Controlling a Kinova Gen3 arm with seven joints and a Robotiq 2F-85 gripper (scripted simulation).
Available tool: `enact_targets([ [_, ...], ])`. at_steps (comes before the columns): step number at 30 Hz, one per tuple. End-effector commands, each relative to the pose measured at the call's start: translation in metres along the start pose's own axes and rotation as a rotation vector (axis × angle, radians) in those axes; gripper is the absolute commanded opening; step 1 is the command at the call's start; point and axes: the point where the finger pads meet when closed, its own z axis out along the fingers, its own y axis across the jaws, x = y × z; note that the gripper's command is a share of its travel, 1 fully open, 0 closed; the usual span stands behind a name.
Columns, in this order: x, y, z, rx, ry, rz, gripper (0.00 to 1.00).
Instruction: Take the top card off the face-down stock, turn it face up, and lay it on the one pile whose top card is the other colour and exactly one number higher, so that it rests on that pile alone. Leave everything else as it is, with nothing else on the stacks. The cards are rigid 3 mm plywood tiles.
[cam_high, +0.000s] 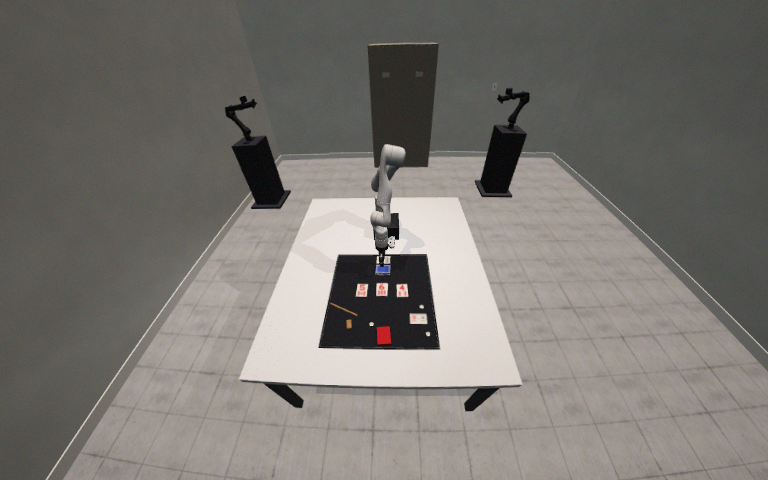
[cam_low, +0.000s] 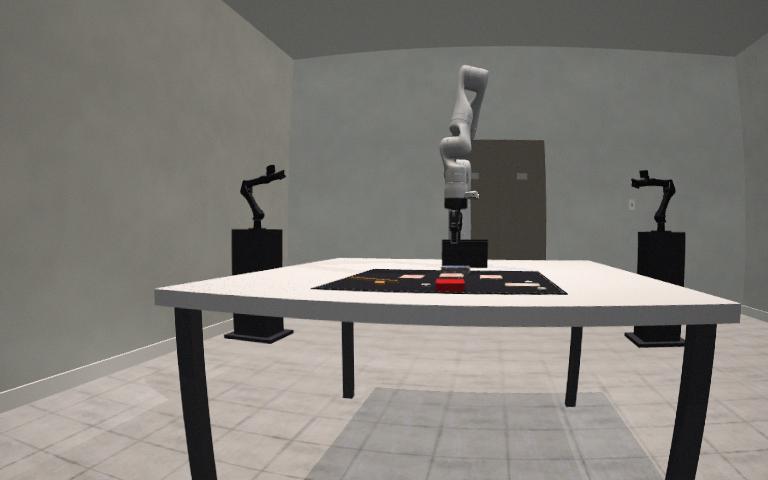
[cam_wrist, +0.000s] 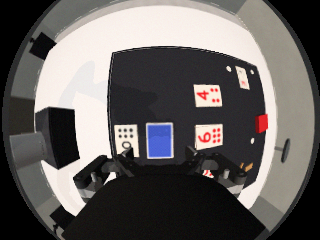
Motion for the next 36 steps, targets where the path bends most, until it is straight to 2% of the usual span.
enact_targets([
  [1,0.0,0.001,-0.001,-0.002,0.0,0.002,1.0],
  [10,0.0,0.0,0.0,0.001,0.0,0.024,1.0],
  [21,-0.002,-0.004,0.001,0.013,-0.004,0.115,1.0],
  [28,-0.004,-0.009,0.004,0.028,-0.011,0.247,1.0],
  [36,-0.007,-0.016,0.007,0.049,-0.025,0.469,1.0],
])
